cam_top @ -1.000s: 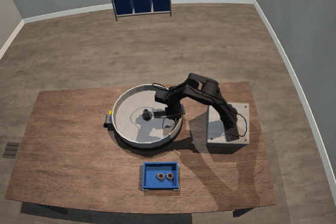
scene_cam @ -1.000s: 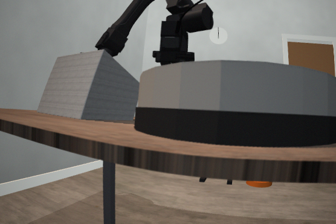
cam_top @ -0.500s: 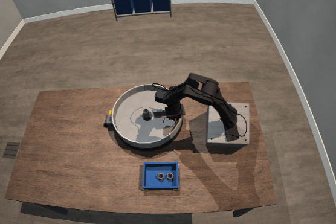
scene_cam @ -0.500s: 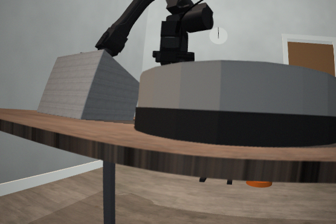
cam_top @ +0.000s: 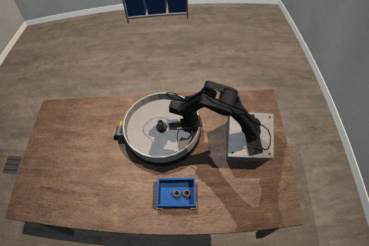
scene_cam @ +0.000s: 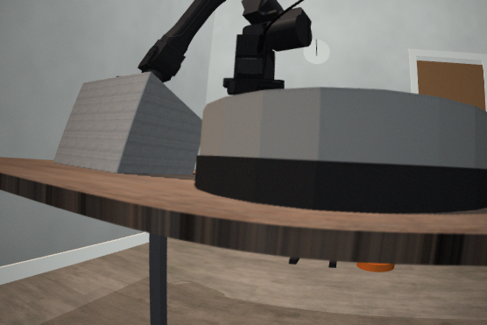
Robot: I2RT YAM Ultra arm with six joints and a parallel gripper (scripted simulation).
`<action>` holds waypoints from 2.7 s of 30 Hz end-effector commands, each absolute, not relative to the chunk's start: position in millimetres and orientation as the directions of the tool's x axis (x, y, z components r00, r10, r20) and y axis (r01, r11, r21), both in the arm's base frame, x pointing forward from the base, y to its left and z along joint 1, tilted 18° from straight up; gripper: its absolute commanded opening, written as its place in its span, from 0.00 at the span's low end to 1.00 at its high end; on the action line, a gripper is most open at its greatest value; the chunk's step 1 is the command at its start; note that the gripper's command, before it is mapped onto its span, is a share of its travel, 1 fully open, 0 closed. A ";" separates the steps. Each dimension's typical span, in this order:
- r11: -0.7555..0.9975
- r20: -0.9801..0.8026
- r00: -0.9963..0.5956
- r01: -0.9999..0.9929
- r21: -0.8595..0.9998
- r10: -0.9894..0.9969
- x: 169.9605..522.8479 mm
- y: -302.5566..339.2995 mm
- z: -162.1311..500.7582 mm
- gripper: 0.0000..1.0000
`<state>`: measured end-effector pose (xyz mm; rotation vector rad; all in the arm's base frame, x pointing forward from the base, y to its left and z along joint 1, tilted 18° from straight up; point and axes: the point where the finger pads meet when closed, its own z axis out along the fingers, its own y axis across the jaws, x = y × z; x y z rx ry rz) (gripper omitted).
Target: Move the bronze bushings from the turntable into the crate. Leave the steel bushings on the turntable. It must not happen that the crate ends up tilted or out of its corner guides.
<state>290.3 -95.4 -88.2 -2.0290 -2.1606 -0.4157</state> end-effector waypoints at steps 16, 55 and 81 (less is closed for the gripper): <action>0.031 0.288 -0.061 0.994 0.106 0.956 296.3 -102.1 -89.9 0.13; 0.036 0.295 -0.063 0.995 0.096 0.953 292.4 -97.1 -93.4 0.13; 0.037 0.293 -0.065 0.994 0.099 0.954 293.0 -96.8 -94.3 0.13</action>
